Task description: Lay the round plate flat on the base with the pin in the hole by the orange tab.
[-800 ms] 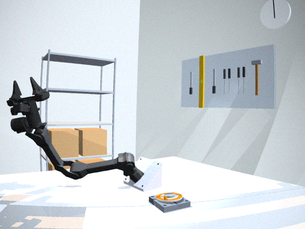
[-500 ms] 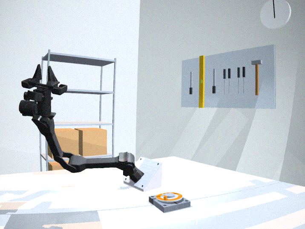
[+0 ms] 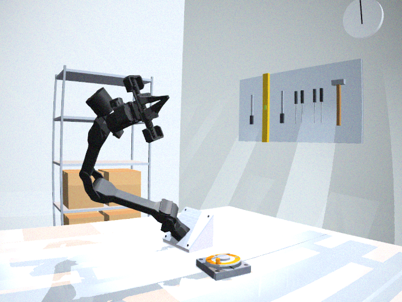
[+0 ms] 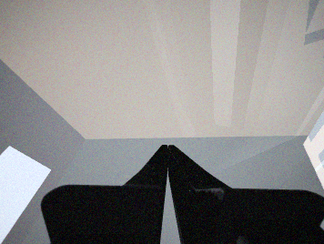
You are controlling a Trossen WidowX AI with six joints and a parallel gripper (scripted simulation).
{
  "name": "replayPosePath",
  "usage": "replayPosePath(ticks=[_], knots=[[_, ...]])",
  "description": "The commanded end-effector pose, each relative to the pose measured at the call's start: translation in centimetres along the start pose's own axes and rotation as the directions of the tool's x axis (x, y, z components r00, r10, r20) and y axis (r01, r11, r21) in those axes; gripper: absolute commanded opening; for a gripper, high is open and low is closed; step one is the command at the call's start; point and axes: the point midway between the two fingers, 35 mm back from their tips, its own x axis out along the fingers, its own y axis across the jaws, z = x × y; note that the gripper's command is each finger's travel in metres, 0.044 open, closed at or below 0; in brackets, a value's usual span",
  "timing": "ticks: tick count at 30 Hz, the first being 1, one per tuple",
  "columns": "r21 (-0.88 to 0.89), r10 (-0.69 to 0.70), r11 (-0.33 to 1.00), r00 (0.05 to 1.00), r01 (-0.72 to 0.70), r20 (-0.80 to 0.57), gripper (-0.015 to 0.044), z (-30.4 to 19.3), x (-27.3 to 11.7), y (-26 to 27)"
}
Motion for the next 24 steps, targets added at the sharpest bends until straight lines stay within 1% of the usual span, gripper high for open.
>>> replayPosePath(ticks=[1, 2, 3, 4, 6, 8, 9, 10, 11, 13, 14, 16, 17, 18, 19, 21, 22, 23, 24], knots=[[-0.067, -0.2, 0.978, 0.98, 0.199, 0.001, 0.0, -1.0, 3.3, -5.0], [-0.093, -0.259, 0.962, 0.966, 0.258, 0.001, 0.0, -1.2, 4.1, -6.5], [-0.138, -0.355, 0.926, 0.935, 0.352, 0.001, 0.0, -1.6, 5.1, -9.0], [-0.19, -0.459, 0.872, 0.888, 0.452, 0.004, 0.0, -2.1, 6.0, -11.8], [-0.265, -0.596, 0.773, 0.803, 0.577, 0.011, 0.0, -2.6, 6.8, -15.7], [-0.348, -0.725, 0.64, 0.689, 0.685, 0.022, 0.0, -3.0, 7.1, -19.9], [-0.357, -0.736, 0.626, 0.676, 0.694, 0.023, 0.0, -3.0, 7.1, -20.3], [-0.382, -0.77, 0.581, 0.638, 0.719, 0.028, 0.0, -3.1, 7.1, -21.5], [-0.423, -0.821, 0.504, 0.57, 0.753, 0.037, 0.0, -3.3, 7.0, -23.4], [-0.526, -0.92, 0.3, 0.388, 0.796, 0.063, 0.0, -3.5, 6.2, -27.9], [-0.575, -0.953, 0.196, 0.292, 0.794, 0.078, 0.0, -3.5, 5.5, -30.0], [-0.67, -0.989, -0.004, 0.096, 0.743, 0.113, 0.0, -3.5, 3.9, -33.6], [-0.676, -0.99, -0.018, 0.082, 0.737, 0.116, 0.0, -3.5, 3.7, -33.9], [-0.695, -0.991, -0.057, 0.041, 0.717, 0.124, 0.0, -3.5, 3.3, -34.6], [-0.725, -0.99, -0.12, -0.028, 0.678, 0.139, 0.0, -3.5, 2.6, -35.7], [-0.797, -0.963, -0.261, -0.198, 0.544, 0.18, 0.0, -3.3, 0.7, -38.2], [-0.822, -0.945, -0.304, -0.26, 0.482, 0.198, 0.0, -3.2, -0.1, -39.0], [-0.835, -0.932, -0.327, -0.295, 0.443, 0.209, 0.0, -3.1, -0.6, -39.4], [-0.839, -0.928, -0.334, -0.307, 0.429, 0.212, 0.0, -3.1, -0.7, -39.6]])
